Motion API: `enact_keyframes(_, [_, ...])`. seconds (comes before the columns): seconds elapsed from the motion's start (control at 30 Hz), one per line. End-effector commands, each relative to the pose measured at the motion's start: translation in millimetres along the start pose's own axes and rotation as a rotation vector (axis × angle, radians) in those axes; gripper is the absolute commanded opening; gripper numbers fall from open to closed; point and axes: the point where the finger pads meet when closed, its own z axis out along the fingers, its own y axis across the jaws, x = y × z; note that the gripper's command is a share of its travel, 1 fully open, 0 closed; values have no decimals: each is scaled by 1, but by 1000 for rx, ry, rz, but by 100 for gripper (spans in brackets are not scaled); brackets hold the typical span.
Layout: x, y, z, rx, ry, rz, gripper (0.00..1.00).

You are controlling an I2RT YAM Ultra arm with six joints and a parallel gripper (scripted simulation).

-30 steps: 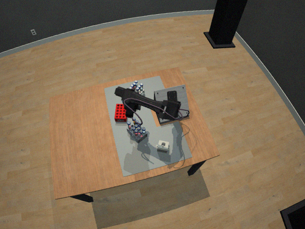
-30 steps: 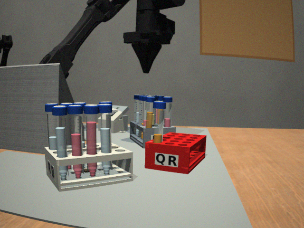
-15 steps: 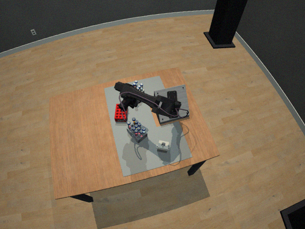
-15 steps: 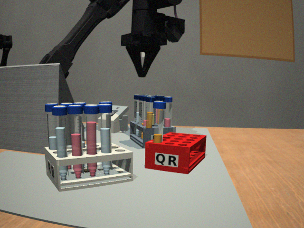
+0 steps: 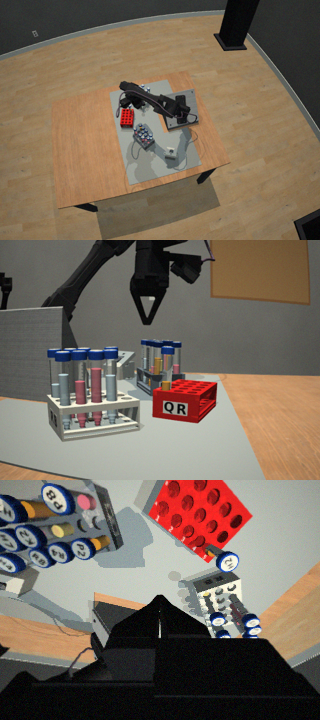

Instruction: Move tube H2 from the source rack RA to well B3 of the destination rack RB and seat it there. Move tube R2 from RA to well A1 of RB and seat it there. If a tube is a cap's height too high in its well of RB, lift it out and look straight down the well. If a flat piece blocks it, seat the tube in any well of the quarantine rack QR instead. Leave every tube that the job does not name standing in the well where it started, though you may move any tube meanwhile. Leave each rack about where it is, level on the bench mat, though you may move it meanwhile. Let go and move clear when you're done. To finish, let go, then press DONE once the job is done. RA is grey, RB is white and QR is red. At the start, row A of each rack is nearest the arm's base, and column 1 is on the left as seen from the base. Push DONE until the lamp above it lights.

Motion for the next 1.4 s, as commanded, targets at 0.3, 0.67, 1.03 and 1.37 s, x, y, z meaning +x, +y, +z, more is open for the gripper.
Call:
enact_keyframes(0.3, [2,-16,-8,44,-27,391,0])
enact_keyframes(0.67, [3,-14,-2,18,-15,525,0])
enact_keyframes(1.03, [2,-16,-7,41,-28,439,0])
enact_keyframes(1.37, [2,-14,-7,36,-22,176,0])
